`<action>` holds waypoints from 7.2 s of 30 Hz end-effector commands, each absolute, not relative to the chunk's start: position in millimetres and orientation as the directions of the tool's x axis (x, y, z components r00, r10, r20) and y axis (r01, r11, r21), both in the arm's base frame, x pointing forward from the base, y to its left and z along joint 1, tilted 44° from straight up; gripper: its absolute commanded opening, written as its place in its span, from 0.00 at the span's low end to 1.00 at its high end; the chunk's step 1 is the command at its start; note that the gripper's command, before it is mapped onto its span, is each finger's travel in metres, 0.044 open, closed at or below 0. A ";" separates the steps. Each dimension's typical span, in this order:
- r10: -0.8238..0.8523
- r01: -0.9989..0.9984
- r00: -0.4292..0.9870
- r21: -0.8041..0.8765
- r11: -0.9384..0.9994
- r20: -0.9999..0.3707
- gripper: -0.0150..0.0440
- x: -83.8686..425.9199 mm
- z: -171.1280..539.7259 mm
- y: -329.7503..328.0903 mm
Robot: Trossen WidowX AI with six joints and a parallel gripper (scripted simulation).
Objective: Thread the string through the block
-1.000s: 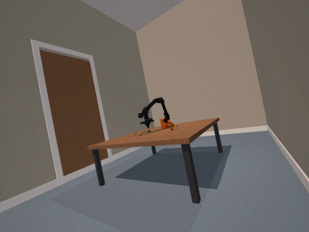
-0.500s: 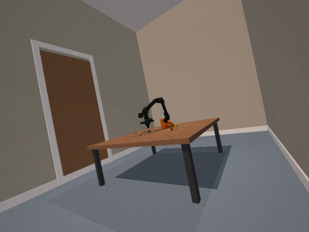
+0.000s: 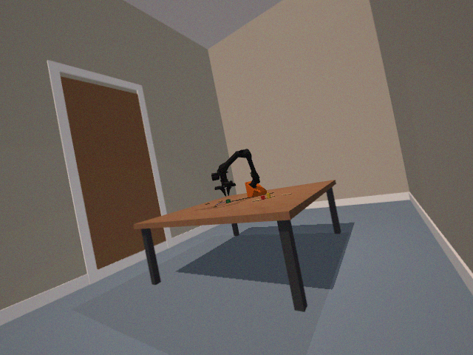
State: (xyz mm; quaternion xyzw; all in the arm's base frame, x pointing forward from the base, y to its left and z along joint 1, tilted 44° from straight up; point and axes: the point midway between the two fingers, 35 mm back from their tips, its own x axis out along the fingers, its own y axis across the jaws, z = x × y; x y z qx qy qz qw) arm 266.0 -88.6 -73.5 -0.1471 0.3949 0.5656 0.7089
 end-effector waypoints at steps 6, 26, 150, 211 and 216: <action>0.686 -0.918 0.048 0.238 0.317 -0.726 0.25 266.0 -73.5 -88.6; 0.679 -0.258 0.049 0.647 0.717 -0.733 0.70 251.5 -88.4 -107.4; 0.682 -0.263 0.047 -0.668 -0.696 -0.730 0.46 179.2 -176.3 -132.8; 0.678 -0.259 0.046 -0.665 -0.701 -0.733 0.25 179.6 -171.1 -139.9; 0.678 -0.259 0.046 -0.665 -0.701 -0.733 0.25 179.3 -166.4 -144.4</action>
